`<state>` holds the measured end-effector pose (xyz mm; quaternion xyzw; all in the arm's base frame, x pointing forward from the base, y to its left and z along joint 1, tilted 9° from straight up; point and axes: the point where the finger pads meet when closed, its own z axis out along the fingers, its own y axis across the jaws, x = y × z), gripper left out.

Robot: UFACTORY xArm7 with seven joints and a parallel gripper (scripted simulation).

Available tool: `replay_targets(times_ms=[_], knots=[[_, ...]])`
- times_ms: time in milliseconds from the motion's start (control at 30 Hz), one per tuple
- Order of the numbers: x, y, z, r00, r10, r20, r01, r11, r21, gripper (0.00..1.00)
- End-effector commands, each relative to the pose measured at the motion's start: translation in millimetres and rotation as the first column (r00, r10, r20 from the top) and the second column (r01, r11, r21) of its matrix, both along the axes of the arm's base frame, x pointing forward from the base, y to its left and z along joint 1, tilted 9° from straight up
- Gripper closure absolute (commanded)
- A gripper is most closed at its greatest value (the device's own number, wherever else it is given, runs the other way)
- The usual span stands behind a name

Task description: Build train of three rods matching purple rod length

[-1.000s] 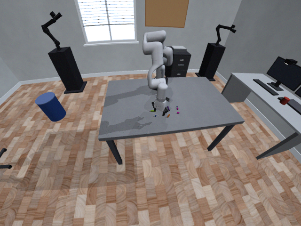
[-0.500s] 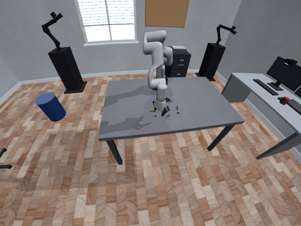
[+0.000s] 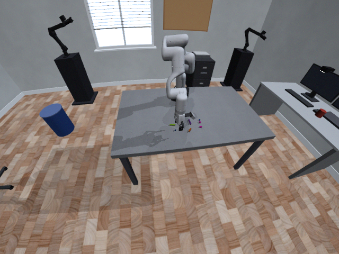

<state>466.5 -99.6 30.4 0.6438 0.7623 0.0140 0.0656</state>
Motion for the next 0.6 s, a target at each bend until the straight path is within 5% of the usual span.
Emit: replay_targets(times_ms=[0,567], knots=[[0.0,-0.8,1.2,0.994,-0.105,0.010,0.105,0.994,-0.005,0.00],[-6.0,-5.0,1.7,0.822,-0.569,0.022,0.567,0.821,0.063,0.00]])
